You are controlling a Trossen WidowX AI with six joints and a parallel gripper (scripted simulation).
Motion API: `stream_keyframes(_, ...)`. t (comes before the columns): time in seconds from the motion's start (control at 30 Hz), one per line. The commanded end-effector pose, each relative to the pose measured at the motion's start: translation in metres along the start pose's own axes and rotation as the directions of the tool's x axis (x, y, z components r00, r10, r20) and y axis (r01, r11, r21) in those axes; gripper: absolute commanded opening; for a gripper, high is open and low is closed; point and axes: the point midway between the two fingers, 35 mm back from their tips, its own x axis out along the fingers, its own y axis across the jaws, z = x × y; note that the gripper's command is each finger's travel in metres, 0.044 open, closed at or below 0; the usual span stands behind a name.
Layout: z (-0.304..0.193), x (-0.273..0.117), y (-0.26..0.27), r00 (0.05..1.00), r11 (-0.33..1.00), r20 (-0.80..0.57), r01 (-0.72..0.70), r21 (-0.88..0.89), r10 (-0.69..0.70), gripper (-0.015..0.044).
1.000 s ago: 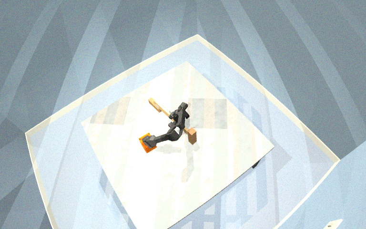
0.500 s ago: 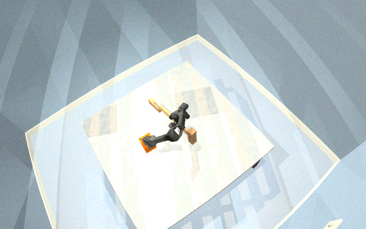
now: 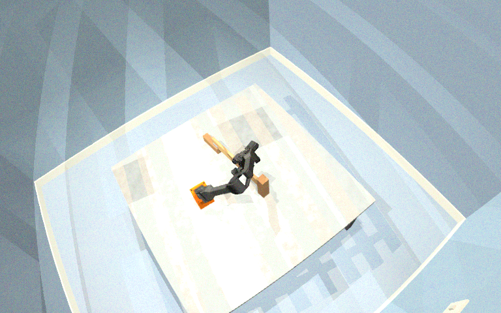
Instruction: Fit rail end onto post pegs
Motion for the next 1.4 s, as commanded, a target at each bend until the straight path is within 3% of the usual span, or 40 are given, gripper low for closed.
stream_keyframes(0.0,-0.002,-0.002,-0.001,1.0,1.0,-0.002,0.006,-0.003,-0.006,0.0)
stream_keyframes(1.37,-0.015,-0.002,-0.001,1.0,1.0,-0.002,0.006,-0.003,-0.006,0.0)
